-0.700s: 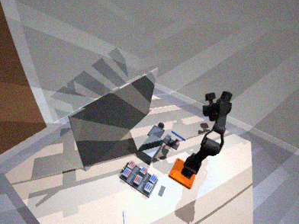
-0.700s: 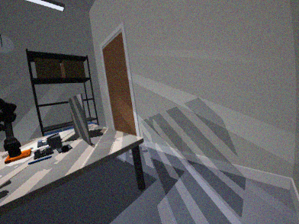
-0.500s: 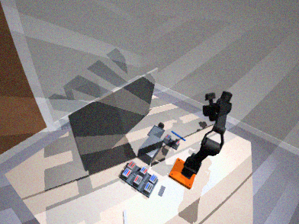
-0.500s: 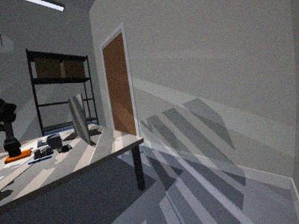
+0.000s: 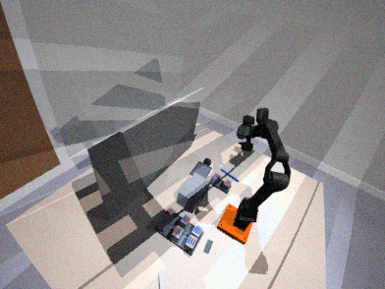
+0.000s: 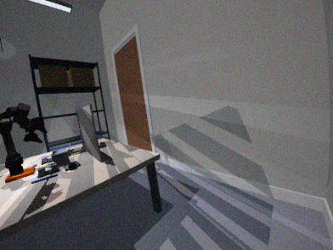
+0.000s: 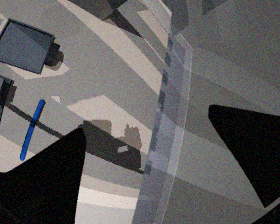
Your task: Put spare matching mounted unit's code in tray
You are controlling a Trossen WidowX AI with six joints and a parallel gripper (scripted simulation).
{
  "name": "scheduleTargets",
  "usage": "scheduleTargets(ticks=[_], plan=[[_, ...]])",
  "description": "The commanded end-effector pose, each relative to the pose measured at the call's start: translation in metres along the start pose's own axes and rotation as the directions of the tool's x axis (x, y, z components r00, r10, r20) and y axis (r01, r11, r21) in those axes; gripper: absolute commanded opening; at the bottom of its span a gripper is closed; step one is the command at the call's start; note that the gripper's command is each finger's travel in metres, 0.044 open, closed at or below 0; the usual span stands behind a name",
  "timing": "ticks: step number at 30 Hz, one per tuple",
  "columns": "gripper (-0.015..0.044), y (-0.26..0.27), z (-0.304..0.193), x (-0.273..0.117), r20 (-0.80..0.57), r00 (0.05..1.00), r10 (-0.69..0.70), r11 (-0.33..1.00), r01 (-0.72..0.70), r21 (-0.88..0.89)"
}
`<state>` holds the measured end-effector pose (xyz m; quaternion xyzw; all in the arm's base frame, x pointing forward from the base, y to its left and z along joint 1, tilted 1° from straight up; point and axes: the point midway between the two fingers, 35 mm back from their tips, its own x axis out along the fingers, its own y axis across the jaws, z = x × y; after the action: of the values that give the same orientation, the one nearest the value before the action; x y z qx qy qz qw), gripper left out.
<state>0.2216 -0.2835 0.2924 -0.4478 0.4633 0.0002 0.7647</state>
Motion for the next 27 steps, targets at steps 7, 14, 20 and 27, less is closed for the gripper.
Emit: scheduleTargets(ticks=[7,14,20,27], plan=[[0.0440,0.039,0.133,0.036,0.105,0.950,0.294,0.904,-0.312,0.292],[0.0440,0.082,0.204,0.034,0.083,0.885,0.458,0.788,-0.447,0.424],[0.0440,0.127,0.256,0.021,0.016,0.826,0.564,0.699,-0.488,0.523],[0.0440,0.182,0.303,-0.004,-0.097,0.770,0.630,0.645,-0.451,0.617]])
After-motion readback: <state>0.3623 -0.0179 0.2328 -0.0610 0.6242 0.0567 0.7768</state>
